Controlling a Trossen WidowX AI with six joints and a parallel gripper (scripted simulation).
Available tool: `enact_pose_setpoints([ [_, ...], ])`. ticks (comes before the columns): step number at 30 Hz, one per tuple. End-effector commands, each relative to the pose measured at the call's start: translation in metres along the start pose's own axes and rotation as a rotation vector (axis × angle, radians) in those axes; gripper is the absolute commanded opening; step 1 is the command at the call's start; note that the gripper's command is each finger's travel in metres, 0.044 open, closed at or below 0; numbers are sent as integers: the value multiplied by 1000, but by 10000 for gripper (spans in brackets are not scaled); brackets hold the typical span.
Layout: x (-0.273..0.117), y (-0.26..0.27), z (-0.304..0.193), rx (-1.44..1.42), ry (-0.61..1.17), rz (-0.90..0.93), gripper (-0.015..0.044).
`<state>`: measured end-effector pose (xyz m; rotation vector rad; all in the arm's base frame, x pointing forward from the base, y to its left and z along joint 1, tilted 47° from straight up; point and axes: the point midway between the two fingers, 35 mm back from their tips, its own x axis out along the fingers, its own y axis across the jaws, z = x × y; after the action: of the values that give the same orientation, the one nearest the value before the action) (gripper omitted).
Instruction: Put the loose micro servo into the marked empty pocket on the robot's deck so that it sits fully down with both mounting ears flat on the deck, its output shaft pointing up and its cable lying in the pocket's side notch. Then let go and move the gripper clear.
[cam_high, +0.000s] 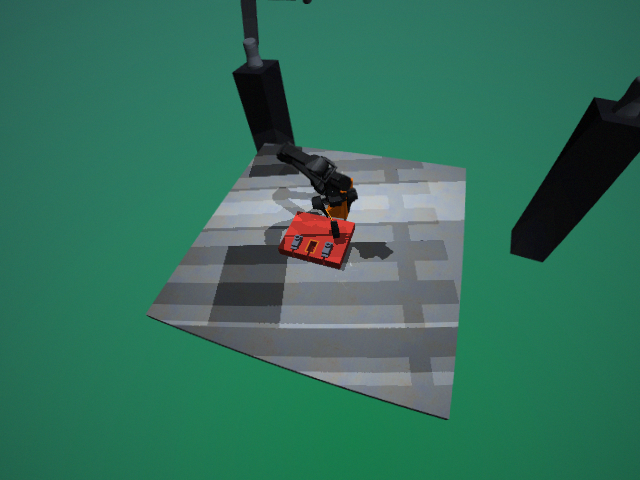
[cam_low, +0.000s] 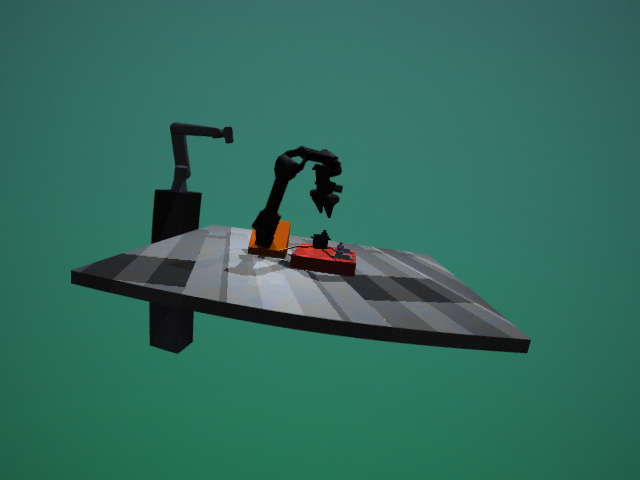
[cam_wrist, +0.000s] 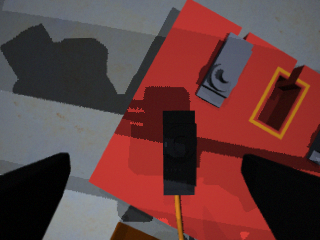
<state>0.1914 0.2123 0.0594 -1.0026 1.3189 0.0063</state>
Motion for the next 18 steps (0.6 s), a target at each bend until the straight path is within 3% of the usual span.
enact_pose_setpoints([
  [1,23,-10,-18,-21,137,-50,440],
  [5,37,-19,-31,-41,243,-89,440],
  [18,62,-22,-36,-41,248,-91,440],
])
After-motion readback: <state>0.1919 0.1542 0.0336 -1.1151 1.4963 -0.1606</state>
